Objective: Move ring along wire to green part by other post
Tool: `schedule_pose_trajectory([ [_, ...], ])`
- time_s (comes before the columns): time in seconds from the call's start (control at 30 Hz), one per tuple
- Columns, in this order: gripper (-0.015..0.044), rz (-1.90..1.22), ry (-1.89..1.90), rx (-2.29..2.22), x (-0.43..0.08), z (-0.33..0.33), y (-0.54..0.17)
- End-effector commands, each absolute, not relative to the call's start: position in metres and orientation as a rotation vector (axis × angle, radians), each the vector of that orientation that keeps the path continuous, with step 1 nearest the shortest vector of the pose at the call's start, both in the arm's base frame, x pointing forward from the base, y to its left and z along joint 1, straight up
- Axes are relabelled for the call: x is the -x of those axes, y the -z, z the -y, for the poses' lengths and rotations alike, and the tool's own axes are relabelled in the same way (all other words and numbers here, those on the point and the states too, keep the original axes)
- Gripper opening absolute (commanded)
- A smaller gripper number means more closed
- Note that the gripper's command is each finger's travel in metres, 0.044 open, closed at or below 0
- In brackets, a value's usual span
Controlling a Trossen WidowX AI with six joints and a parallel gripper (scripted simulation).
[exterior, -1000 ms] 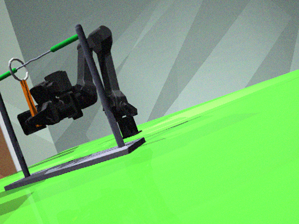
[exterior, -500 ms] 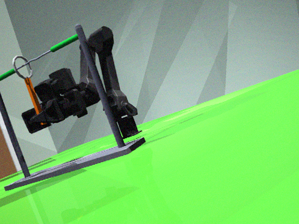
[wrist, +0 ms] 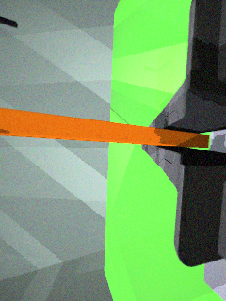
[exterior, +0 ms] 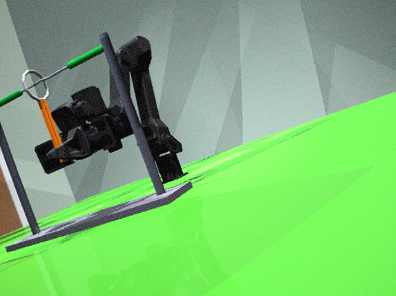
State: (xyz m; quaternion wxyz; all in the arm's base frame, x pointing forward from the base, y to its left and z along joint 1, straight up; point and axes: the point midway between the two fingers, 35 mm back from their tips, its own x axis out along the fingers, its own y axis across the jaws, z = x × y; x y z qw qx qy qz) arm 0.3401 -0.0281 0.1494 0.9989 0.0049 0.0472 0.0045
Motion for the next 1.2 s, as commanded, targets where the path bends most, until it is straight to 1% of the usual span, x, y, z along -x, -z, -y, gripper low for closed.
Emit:
schedule_pose_trajectory([
  [0.0,-0.0150,-0.084,-0.002,-0.006,-0.340,0.025,-0.153],
  [0.6,-0.0150,-0.086,-0.036,0.048,-0.340,0.013,-0.153],
  [1.17,-0.0150,-0.089,-0.056,0.002,-0.339,-0.009,-0.152],
])
